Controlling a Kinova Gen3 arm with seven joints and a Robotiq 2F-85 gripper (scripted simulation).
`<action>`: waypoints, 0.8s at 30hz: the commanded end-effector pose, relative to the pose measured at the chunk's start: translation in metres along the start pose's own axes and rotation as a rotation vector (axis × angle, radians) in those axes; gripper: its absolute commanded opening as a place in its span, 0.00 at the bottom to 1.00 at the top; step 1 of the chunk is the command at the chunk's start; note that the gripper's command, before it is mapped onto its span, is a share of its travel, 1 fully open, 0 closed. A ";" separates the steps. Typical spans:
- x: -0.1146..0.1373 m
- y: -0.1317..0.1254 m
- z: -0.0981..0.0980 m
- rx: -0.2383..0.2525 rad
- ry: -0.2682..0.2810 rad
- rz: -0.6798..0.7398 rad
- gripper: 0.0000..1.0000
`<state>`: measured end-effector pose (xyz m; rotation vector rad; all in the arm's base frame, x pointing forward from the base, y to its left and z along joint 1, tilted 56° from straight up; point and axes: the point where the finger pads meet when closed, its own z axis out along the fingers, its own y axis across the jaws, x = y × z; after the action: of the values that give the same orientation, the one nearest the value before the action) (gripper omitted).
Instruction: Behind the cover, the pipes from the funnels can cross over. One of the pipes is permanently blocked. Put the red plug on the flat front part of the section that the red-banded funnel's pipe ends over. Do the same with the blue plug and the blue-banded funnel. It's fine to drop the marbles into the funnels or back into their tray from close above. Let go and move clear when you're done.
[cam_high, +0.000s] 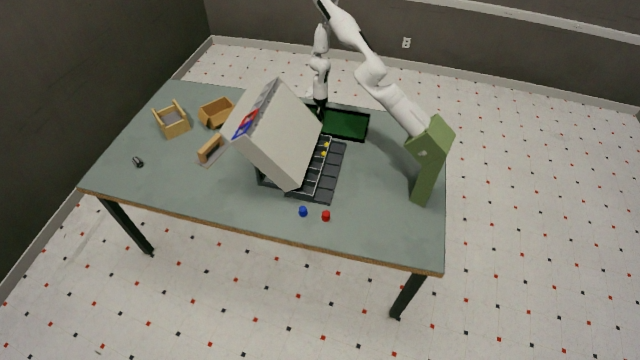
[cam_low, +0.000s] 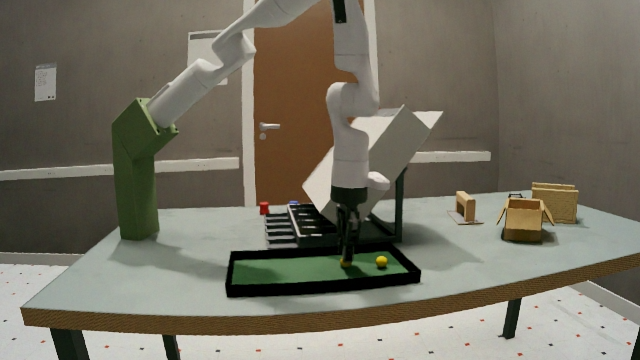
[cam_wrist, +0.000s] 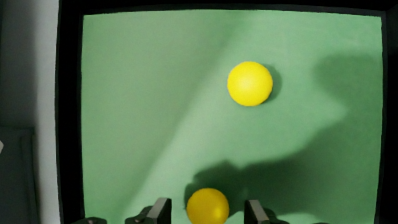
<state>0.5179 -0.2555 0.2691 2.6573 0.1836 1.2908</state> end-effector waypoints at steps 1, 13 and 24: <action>0.001 0.000 0.001 -0.001 0.001 -0.001 0.50; 0.001 0.000 0.009 -0.001 0.001 -0.001 0.50; 0.001 0.000 0.009 -0.001 0.001 -0.001 0.50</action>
<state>0.5251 -0.2566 0.2641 2.6560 0.1848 1.2921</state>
